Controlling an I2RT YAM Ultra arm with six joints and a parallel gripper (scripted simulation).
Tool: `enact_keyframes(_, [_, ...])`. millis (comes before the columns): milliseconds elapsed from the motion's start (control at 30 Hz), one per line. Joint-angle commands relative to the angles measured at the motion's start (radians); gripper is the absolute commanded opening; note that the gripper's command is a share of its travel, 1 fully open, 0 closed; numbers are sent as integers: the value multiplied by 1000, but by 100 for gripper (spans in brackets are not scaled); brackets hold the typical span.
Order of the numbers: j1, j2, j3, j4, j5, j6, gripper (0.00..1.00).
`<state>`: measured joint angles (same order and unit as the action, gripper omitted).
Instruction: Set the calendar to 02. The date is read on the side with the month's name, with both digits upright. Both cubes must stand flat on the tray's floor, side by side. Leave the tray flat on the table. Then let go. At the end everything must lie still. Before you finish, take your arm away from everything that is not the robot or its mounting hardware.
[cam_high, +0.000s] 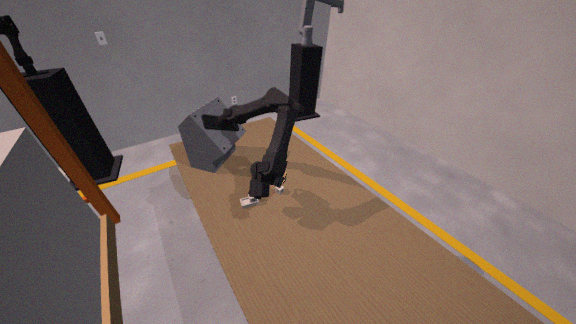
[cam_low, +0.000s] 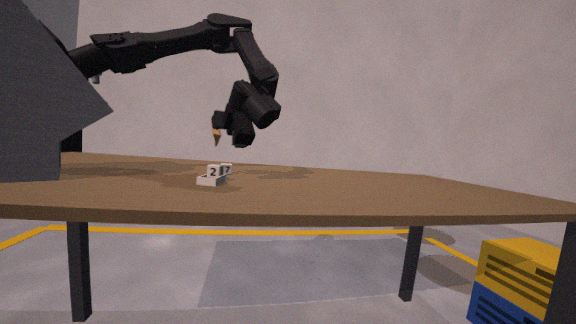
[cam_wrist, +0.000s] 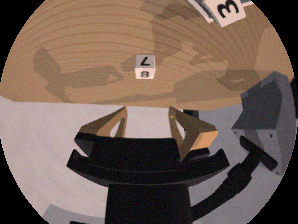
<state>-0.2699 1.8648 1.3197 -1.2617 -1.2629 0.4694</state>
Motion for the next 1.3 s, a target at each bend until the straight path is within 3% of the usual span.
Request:
enact_keyframes(0, [-5, -56, -35, 86, 28, 95, 64])
enact_keyframes(67, [-5, -56, -35, 86, 28, 95, 64])
enact_keyframes(333, [19, -233, -180, 396, 128, 422, 64])
enact_keyframes(467, [26, -290, -228, 498, 160, 529, 64])
enact_keyframes(800, [34, -320, -249, 540, 187, 577, 64])
enact_keyframes(1067, [115, -496, -358, 715, 427, 816, 64])
enact_keyframes(1267, [128, -522, -375, 741, 462, 851, 64])
